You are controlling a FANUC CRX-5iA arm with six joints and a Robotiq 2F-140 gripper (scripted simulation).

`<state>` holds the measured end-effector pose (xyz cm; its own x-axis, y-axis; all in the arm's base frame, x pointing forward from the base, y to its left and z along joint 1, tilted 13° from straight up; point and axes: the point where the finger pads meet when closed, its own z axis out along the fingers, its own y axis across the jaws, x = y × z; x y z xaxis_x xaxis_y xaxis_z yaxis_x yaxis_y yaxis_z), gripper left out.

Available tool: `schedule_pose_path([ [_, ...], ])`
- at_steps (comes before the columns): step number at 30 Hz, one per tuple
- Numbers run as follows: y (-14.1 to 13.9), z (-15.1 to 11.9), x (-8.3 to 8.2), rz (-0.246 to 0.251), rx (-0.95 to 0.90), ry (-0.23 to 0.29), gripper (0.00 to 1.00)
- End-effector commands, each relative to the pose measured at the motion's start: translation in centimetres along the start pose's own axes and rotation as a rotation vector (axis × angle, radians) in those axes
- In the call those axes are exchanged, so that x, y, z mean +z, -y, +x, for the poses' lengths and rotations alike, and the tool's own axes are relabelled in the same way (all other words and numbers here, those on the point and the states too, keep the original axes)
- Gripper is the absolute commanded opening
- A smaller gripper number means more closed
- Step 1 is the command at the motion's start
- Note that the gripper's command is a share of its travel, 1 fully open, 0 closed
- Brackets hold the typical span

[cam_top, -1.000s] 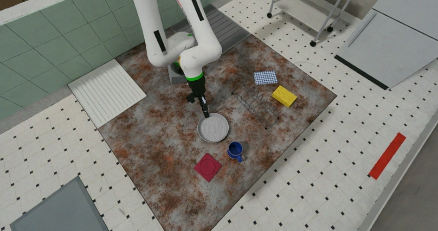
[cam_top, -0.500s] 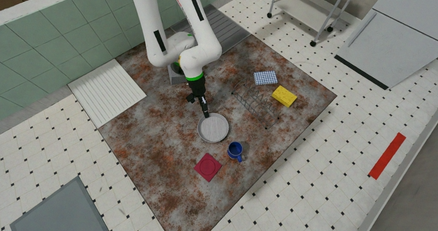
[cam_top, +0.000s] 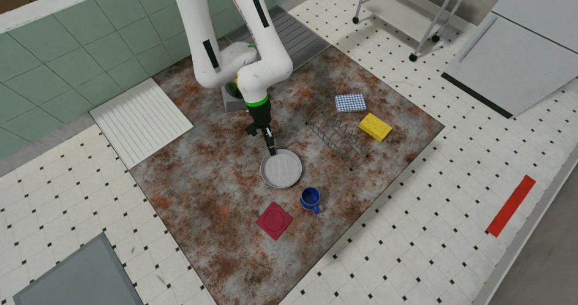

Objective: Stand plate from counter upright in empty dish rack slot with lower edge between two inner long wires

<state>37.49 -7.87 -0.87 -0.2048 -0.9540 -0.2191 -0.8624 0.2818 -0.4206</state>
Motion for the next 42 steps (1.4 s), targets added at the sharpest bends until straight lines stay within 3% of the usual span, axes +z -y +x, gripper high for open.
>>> schedule_pose_path([
  [1,0.06,0.00,-0.02,0.001,0.000,0.000,0.10],
  [42,0.22,0.02,-0.20,-0.014,0.000,-0.001,0.10],
])
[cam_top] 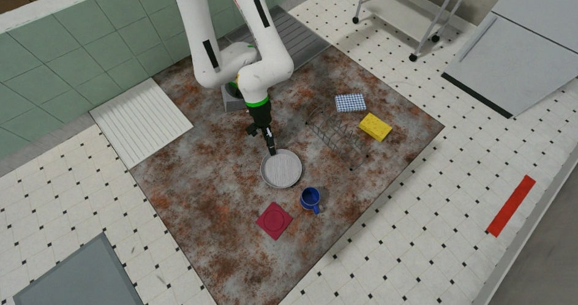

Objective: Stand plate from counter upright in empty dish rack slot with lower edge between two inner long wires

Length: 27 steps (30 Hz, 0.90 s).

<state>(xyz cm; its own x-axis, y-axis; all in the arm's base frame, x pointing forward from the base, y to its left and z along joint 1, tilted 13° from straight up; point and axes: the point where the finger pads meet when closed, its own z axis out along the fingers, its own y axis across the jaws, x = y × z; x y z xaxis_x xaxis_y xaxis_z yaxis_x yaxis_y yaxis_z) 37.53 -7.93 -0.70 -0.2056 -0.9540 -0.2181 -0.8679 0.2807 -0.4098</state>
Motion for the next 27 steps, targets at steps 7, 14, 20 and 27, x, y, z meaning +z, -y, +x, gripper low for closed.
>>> schedule_pose_path([
  [7,0.3,0.0,-0.4,-0.026,0.000,0.000,0.10],
  [14,0.8,0.0,-0.8,-0.066,0.000,0.000,0.10],
  [20,1.1,0.0,-1.2,-0.097,-0.001,0.001,0.10],
  [27,1.9,0.0,-1.9,-0.164,-0.001,0.001,0.10],
])
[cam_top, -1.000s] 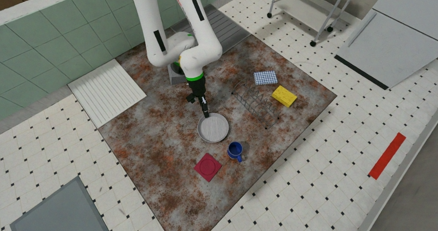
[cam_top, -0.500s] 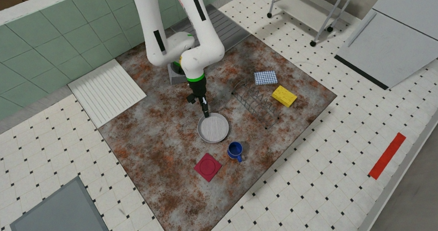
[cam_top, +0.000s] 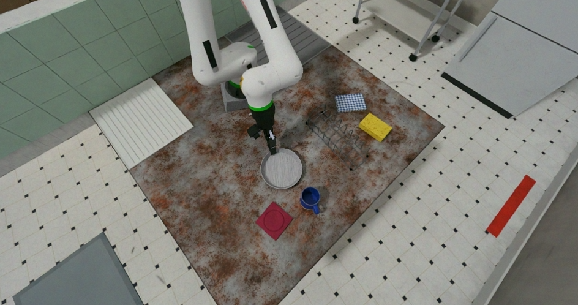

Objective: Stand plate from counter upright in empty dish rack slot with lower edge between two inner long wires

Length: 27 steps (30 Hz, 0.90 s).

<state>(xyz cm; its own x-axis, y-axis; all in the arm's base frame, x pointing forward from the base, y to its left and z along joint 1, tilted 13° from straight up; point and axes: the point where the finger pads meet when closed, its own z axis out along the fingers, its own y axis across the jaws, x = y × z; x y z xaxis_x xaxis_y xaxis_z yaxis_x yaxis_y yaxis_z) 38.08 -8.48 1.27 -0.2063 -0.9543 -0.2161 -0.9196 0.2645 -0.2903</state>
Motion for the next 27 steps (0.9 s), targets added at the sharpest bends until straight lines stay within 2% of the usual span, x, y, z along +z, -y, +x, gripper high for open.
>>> schedule_pose_path([
  [1,0.5,0.0,-0.5,-0.043,-0.001,0.003,0.10],
  [4,0.9,0.0,-0.9,-0.078,-0.001,0.003,0.10],
  [6,0.9,0.0,-0.9,-0.078,-0.001,0.003,0.10],
  [21,3.2,0.0,-3.0,-0.276,-0.001,0.003,0.10],
  [23,3.2,0.0,-3.0,-0.276,-0.001,0.003,0.10],
  [27,4.0,0.0,-3.5,-0.332,-0.001,0.003,0.10],
])
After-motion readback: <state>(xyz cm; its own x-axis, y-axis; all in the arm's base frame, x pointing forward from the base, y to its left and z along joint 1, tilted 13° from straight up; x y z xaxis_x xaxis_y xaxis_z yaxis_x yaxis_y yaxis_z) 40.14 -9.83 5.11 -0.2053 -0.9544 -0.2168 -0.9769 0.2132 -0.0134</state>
